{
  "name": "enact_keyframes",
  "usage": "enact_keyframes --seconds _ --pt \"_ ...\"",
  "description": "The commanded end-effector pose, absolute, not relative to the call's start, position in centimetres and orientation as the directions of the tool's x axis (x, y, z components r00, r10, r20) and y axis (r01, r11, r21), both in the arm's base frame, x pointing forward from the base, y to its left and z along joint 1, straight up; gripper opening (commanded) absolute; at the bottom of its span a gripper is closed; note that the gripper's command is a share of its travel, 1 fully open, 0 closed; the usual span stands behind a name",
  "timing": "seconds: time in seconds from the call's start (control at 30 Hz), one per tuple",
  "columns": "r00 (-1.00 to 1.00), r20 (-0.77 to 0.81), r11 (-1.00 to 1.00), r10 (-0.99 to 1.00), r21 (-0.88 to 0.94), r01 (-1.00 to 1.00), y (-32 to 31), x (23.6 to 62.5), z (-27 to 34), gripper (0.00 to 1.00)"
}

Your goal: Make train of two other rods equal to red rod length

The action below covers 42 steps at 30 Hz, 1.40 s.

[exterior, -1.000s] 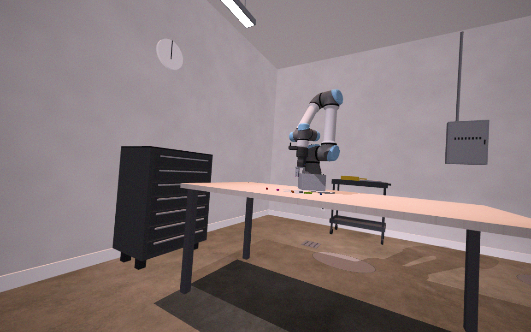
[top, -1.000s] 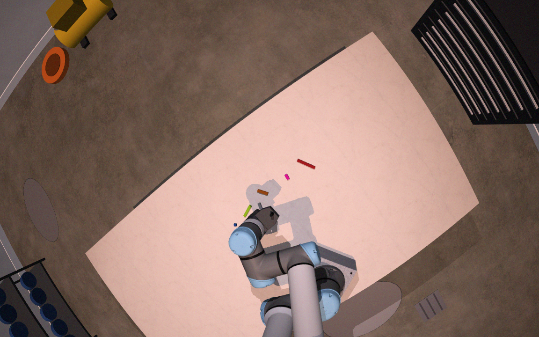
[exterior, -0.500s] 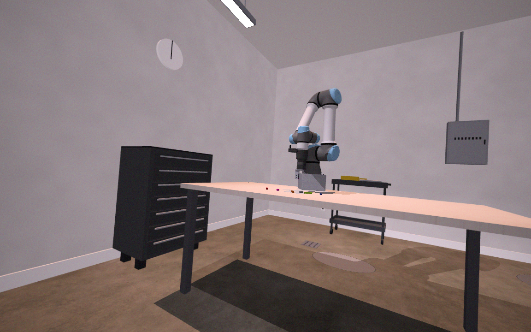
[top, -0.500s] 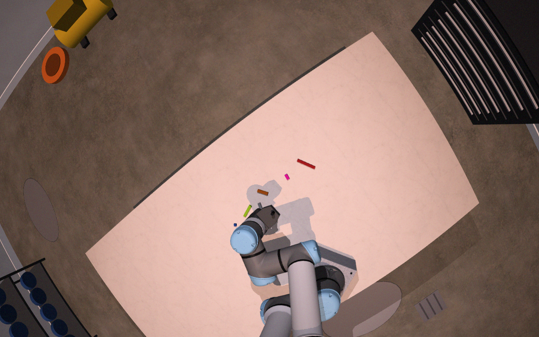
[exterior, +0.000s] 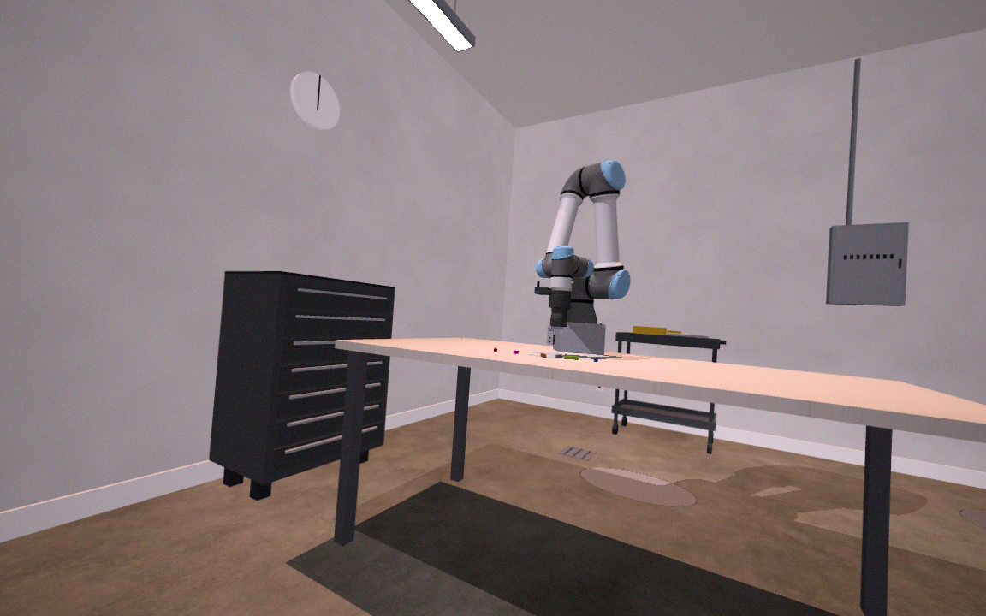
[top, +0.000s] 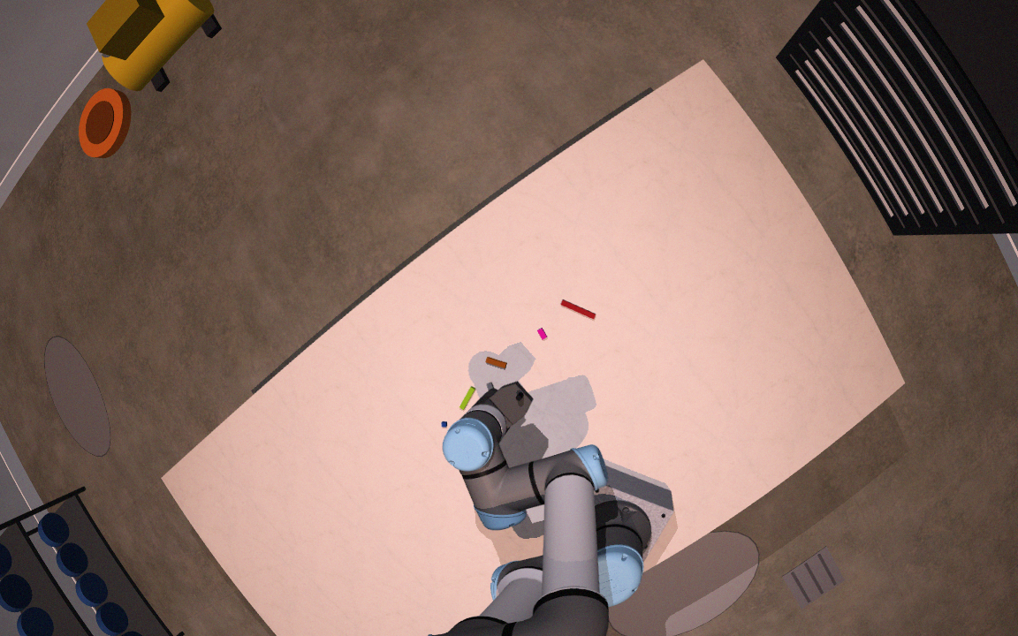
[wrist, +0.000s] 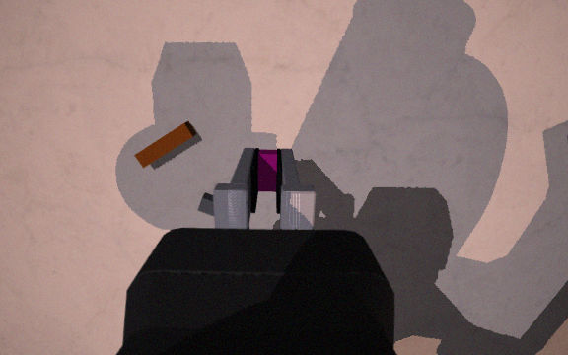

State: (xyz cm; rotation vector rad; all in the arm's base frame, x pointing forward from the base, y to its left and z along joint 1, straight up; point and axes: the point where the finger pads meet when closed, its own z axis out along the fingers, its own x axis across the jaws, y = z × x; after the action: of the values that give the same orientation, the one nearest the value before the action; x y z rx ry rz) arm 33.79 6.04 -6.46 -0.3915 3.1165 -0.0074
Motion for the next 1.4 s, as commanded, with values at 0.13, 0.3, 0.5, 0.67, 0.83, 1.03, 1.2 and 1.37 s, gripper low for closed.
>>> enact_keyframes --seconds 0.13,0.3,0.5,0.67,0.83,1.03,1.2,1.37 --pt "-0.969 -0.003 0.969 -0.247 -0.006 -0.247 6.0 33.9 -8.6 0.24" --pt "-0.969 -0.003 0.969 -0.247 -0.006 -0.247 6.0 33.9 -9.1 0.24" --pt "-0.969 -0.003 0.969 -0.247 -0.006 -0.247 6.0 33.9 -9.2 0.24" --pt "-0.969 -0.003 0.969 -0.247 -0.006 -0.247 6.0 33.9 -9.2 0.24" --pt "-0.969 -0.003 0.969 -0.247 -0.006 -0.247 6.0 33.9 -9.2 0.24" --pt "-0.969 -0.003 0.969 -0.247 -0.006 -0.247 6.0 33.9 -9.2 0.24" --pt "-0.969 -0.003 0.969 -0.247 -0.006 -0.247 6.0 33.9 -9.2 0.24" --pt "-0.969 -0.003 0.969 -0.247 -0.006 -0.247 6.0 33.9 -9.2 0.24"
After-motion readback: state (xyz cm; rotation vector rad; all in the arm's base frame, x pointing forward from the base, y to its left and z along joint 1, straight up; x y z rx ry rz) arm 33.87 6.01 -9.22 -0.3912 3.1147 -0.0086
